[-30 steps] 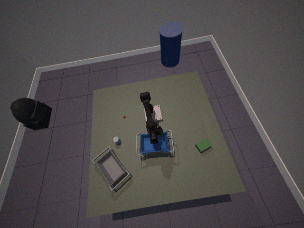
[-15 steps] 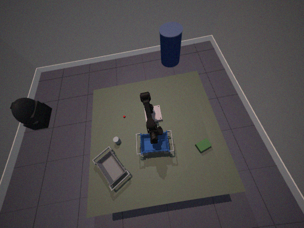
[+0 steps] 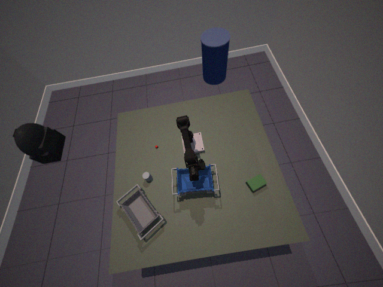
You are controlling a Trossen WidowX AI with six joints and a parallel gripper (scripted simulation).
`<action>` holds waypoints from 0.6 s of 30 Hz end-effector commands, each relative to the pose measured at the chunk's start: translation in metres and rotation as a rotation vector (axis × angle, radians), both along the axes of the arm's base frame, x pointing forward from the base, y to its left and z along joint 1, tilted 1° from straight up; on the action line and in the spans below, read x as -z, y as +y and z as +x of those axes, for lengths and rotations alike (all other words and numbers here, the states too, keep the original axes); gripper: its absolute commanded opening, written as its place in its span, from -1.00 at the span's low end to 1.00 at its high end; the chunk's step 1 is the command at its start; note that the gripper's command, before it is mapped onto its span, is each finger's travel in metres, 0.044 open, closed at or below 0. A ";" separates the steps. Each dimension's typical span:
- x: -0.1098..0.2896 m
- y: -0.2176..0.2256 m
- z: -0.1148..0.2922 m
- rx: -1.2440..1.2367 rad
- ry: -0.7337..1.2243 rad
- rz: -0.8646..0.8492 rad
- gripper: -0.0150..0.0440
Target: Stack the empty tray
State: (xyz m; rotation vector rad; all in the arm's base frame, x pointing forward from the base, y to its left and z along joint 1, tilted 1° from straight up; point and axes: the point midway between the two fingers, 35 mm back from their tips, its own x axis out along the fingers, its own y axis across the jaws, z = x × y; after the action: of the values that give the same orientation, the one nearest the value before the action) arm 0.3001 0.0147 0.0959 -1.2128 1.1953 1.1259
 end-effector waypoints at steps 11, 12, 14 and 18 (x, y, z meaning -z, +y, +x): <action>0.004 0.001 -0.003 0.000 0.020 0.002 0.25; 0.004 0.001 -0.003 0.000 0.020 0.002 0.30; 0.004 0.001 -0.003 0.000 0.020 0.002 0.40; 0.004 0.001 -0.003 0.000 0.020 0.002 0.60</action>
State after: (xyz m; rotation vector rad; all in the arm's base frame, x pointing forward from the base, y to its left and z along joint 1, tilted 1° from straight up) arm 0.2973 0.0149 0.0917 -1.2062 1.2091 1.1395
